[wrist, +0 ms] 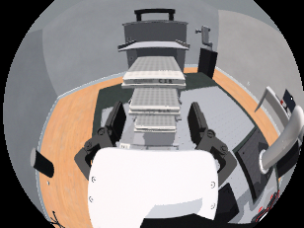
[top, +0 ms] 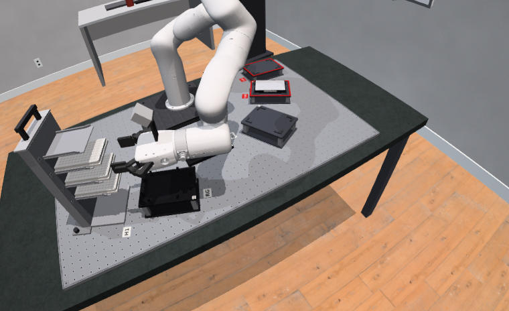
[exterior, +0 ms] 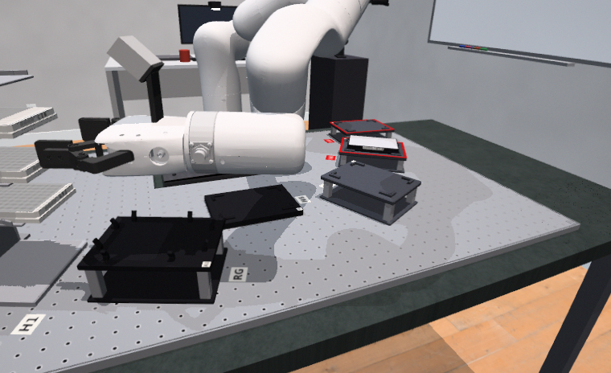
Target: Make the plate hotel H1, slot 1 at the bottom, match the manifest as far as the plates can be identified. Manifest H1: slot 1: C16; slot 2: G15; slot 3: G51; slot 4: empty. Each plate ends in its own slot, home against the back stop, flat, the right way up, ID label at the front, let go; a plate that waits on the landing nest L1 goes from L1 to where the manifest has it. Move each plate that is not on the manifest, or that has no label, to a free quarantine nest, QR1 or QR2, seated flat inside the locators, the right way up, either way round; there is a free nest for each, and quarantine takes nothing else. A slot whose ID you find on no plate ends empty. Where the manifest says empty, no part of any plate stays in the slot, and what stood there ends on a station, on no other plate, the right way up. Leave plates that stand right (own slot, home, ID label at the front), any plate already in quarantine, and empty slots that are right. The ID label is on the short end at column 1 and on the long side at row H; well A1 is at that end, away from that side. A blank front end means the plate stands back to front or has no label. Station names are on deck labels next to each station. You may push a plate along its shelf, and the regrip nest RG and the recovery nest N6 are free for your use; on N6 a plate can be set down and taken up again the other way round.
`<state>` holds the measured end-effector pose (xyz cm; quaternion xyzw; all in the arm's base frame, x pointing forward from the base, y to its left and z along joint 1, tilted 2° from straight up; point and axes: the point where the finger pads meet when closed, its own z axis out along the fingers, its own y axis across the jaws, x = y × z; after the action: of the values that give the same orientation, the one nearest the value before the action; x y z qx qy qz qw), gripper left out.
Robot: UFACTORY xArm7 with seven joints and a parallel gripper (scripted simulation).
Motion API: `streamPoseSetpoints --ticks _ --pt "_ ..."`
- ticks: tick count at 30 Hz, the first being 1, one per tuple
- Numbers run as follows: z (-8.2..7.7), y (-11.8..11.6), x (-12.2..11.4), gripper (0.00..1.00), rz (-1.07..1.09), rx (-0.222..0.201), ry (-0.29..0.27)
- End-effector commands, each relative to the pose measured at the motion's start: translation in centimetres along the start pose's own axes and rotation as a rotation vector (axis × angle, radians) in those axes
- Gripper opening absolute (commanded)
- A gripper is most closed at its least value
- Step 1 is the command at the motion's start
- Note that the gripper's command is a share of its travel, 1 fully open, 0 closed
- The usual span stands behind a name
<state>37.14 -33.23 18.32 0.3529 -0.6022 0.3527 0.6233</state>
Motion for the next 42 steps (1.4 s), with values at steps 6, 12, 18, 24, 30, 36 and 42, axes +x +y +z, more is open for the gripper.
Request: streamPoseSetpoints --ticks 6,12,18,24,30,36,42 --pt "0.0 -0.1 0.2 1.00 0.004 -0.001 -0.001" --pt "0.0 -0.1 0.2 1.00 0.004 -0.001 -0.001" --pt "0.0 -0.1 0.2 1.00 0.004 -0.001 -0.001" --pt "0.0 -0.1 0.2 1.00 0.004 -0.001 -0.001" --pt "0.0 -0.1 0.2 1.00 0.004 -0.001 -0.001" --pt "0.0 -0.1 0.2 1.00 0.004 -0.001 -0.001" --pt "-1.0 0.0 0.2 1.00 0.004 -0.001 -0.001"
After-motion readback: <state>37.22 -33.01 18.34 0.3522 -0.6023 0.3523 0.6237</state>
